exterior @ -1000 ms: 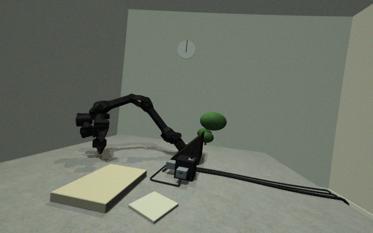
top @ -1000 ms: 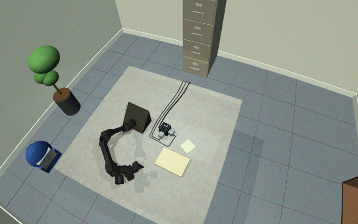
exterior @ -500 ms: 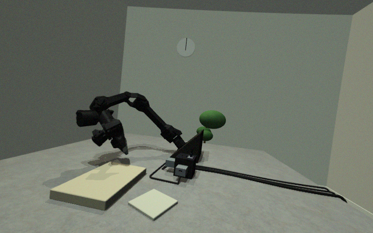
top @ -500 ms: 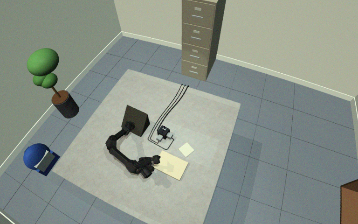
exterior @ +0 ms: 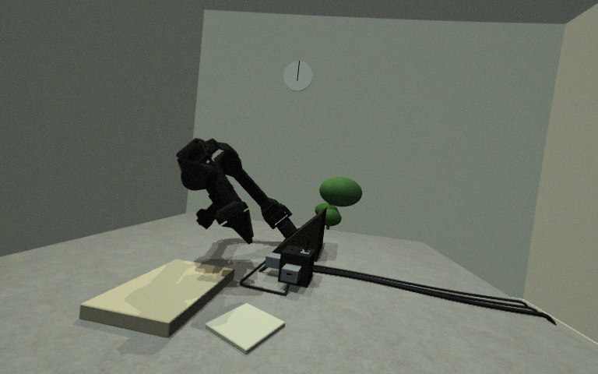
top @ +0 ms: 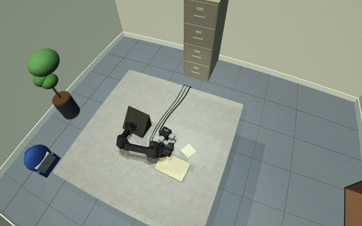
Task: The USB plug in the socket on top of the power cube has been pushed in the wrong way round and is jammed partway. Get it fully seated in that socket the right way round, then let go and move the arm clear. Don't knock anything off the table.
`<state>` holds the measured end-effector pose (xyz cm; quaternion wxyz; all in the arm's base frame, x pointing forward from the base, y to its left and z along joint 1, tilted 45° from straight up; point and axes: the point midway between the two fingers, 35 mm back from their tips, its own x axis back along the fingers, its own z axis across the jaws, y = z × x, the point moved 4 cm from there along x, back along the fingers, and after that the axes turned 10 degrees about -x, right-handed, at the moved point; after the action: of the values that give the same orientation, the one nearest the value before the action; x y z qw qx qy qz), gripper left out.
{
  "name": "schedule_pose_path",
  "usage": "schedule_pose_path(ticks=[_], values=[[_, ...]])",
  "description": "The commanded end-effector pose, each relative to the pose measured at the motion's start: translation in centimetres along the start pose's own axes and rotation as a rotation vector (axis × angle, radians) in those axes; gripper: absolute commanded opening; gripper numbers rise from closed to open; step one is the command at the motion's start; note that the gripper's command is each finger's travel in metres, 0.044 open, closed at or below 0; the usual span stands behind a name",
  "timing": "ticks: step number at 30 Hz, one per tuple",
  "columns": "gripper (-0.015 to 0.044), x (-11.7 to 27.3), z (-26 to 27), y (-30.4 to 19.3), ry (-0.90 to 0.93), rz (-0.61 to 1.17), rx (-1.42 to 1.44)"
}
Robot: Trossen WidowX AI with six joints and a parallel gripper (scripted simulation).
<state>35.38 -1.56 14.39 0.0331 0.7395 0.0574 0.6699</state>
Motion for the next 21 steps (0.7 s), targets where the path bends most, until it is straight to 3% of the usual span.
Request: schedule_pose_path(ticks=[1,8,15,21], values=[[0.0440,-2.8,-0.3,-6.5,-0.087,-0.196,-0.167],[0.0440,-4.9,-1.3,-12.1,-0.047,-0.404,-0.308],[0.0440,-6.9,-2.9,-17.4,0.105,-0.595,-0.431],[0.0440,-7.3,-3.1,-18.3,0.145,-0.624,-0.451]])
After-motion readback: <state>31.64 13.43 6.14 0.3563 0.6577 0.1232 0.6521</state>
